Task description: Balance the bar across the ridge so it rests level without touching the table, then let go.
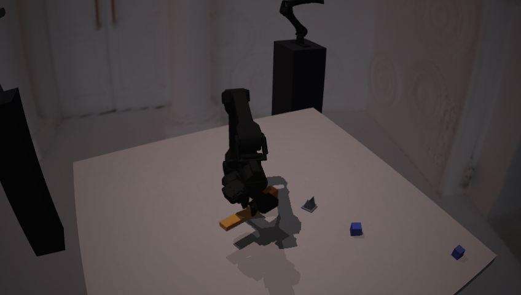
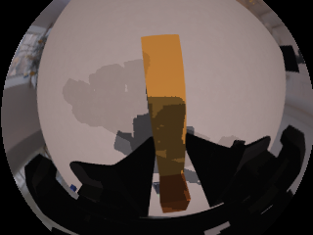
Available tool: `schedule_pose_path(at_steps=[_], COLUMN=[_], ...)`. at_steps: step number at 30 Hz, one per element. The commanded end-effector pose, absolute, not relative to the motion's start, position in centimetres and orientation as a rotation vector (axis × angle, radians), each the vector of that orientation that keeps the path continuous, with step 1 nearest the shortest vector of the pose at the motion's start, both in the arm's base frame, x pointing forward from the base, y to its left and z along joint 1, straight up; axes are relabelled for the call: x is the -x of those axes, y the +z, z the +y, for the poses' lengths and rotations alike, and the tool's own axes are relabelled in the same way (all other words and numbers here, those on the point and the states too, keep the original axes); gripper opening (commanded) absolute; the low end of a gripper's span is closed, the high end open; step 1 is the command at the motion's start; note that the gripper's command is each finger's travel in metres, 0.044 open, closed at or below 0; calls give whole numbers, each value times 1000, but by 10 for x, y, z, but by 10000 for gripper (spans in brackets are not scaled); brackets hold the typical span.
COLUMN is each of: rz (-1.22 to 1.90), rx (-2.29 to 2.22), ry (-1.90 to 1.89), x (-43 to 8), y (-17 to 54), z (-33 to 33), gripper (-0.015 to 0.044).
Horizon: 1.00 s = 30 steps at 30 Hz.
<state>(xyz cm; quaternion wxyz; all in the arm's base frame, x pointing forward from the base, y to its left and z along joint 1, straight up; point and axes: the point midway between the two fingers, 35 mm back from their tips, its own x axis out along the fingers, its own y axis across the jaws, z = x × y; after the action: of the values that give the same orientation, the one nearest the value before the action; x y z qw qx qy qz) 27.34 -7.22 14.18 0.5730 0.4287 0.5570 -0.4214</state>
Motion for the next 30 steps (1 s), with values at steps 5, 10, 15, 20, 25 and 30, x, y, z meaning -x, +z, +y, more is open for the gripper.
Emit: schedule_pose_path(at_steps=[5, 10, 15, 20, 25, 30], rz=[1381, 1423, 1458, 1487, 1509, 1526], rx=[-837, -726, -616, -507, -399, -294], ry=[-821, -710, -601, -492, -384, -279], x=[-279, -283, -285, -287, -287, -287], y=[143, 143, 143, 144, 144, 144], z=[-44, -25, -6, 13, 32, 51], gripper=[0, 0, 0, 0, 0, 0])
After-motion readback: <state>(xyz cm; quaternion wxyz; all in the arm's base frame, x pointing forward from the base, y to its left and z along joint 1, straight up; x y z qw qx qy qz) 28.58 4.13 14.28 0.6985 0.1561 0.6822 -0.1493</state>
